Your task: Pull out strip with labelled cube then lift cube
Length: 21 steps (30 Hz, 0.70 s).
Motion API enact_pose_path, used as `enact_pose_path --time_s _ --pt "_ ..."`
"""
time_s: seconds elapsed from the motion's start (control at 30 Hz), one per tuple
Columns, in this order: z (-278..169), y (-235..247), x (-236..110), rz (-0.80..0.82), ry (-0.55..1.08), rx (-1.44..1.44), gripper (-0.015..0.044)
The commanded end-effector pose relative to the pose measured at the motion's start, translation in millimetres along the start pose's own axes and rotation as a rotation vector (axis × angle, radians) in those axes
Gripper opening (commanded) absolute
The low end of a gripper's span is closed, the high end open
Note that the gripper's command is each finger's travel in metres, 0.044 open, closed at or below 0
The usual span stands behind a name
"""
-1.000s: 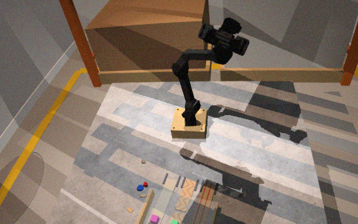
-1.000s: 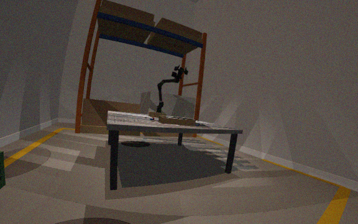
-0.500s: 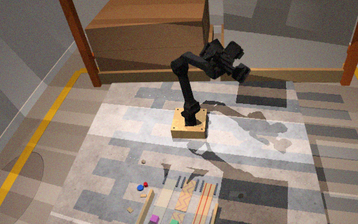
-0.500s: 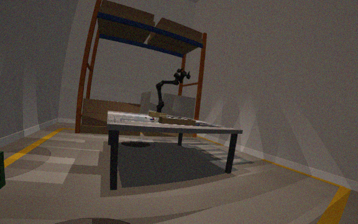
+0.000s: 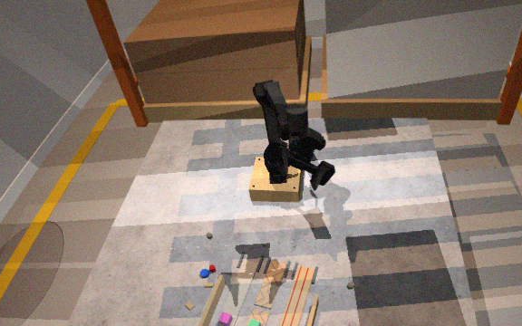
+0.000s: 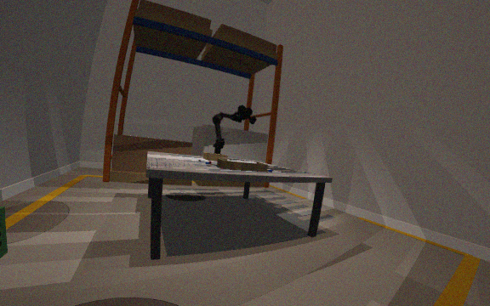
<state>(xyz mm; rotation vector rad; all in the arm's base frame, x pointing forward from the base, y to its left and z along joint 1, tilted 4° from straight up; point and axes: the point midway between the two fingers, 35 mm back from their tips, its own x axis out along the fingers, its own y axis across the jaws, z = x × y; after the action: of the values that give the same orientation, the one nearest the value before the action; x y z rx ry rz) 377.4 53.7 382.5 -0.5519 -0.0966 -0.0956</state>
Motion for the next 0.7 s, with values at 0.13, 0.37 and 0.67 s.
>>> enact_pose_path --time_s 0.13,0.37,0.67 --pt "-140 13 -26 0.140 0.374 0.245 0.0400" --pt "-237 26 -80 0.160 0.711 0.547 0.0400" --pt "-245 27 -87 0.157 0.745 0.582 0.0400"
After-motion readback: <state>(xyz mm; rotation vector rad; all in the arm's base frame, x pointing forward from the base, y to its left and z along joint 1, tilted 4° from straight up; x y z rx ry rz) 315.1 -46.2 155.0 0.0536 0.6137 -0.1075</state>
